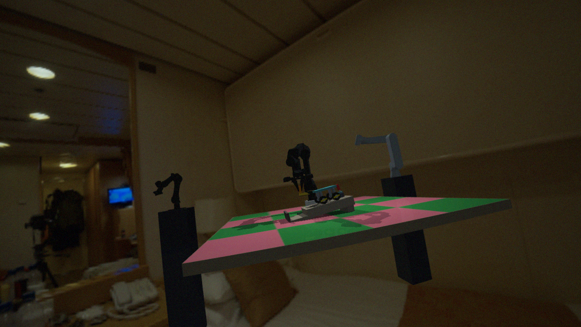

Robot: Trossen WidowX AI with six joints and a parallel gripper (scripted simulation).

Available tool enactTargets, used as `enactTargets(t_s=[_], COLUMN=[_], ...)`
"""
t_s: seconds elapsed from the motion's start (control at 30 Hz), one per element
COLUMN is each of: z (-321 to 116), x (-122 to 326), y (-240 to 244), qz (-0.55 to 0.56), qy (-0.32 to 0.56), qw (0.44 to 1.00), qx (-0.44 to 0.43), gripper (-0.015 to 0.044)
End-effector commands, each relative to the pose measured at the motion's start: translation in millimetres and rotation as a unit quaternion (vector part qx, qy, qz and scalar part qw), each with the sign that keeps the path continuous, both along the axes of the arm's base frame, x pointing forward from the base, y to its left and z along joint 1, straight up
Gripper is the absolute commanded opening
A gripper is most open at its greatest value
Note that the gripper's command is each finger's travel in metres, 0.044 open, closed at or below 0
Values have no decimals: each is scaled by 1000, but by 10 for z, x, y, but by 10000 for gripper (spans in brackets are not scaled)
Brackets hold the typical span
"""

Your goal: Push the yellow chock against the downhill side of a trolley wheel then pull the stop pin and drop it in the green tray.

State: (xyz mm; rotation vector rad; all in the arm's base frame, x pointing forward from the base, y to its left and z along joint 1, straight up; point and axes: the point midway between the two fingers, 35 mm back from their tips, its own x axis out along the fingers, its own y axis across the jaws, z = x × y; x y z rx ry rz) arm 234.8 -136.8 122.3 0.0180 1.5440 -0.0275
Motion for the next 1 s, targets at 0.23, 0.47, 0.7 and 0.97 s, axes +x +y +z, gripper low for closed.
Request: enactTargets(t_s=[0.23, 0.47, 0.7, 0.97], z=[-6, -39, -65, -223], x=[16, 188, 317, 306], y=[-95, -118, -131, -119], qz=[3, 3, 3, 3], qy=[-2, -3, -4, -4], qw=[998, 998, 998, 998], qx=[55, 55, 55, 55], gripper=[0, 0, 0, 0])
